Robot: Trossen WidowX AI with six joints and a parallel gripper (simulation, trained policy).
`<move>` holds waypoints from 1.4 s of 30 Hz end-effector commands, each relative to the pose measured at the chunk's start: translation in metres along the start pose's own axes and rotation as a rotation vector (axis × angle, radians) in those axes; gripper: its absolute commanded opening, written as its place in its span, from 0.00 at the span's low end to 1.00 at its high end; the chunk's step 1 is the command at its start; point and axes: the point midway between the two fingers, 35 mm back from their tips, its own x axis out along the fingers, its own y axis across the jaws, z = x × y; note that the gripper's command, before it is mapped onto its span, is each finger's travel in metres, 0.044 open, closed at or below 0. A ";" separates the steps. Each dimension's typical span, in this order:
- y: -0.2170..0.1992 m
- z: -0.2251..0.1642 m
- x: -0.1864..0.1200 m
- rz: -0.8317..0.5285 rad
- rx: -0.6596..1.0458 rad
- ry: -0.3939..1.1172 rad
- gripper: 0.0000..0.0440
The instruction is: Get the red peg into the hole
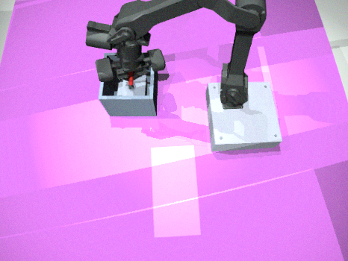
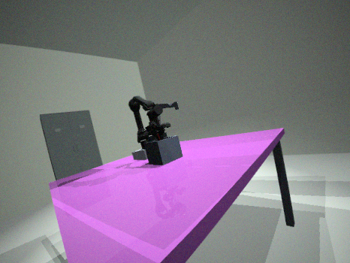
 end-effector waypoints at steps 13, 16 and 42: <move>-0.002 0.006 0.037 -0.022 -0.048 0.022 0.00; -0.002 0.007 0.041 -0.035 -0.058 0.022 0.06; 0.014 0.017 0.024 0.025 -0.023 0.236 0.43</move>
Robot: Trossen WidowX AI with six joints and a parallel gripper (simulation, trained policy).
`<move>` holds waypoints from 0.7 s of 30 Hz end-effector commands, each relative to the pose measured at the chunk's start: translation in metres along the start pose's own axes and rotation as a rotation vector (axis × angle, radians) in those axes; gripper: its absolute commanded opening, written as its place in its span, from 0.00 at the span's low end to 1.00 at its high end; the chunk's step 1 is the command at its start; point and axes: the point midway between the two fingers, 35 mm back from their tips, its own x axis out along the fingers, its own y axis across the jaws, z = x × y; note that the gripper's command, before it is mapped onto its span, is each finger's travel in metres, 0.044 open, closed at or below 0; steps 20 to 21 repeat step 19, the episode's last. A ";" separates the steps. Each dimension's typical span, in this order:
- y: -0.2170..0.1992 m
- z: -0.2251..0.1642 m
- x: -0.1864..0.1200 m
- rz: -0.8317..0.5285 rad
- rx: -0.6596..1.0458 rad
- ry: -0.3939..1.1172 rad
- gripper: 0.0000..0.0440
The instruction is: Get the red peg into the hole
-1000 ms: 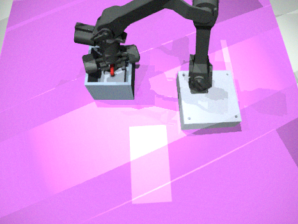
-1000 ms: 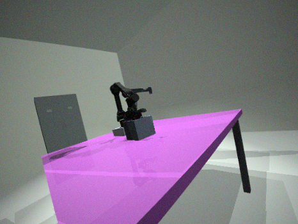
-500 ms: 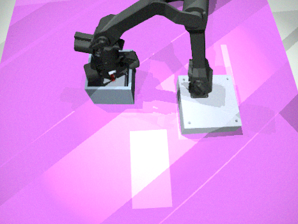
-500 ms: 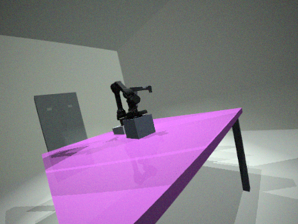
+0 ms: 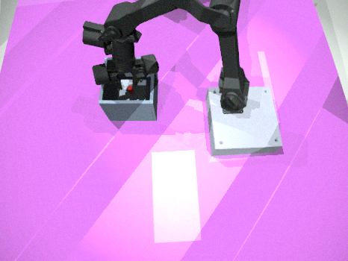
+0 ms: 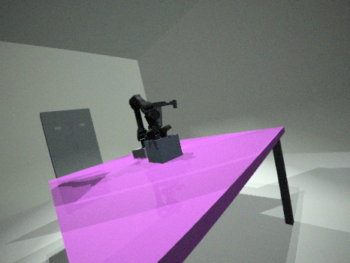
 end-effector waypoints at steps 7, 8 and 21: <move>0.009 0.006 -0.018 0.058 0.017 0.063 0.47; 0.009 0.007 -0.019 0.063 0.019 0.067 0.48; 0.016 0.018 -0.040 0.128 0.035 0.086 0.55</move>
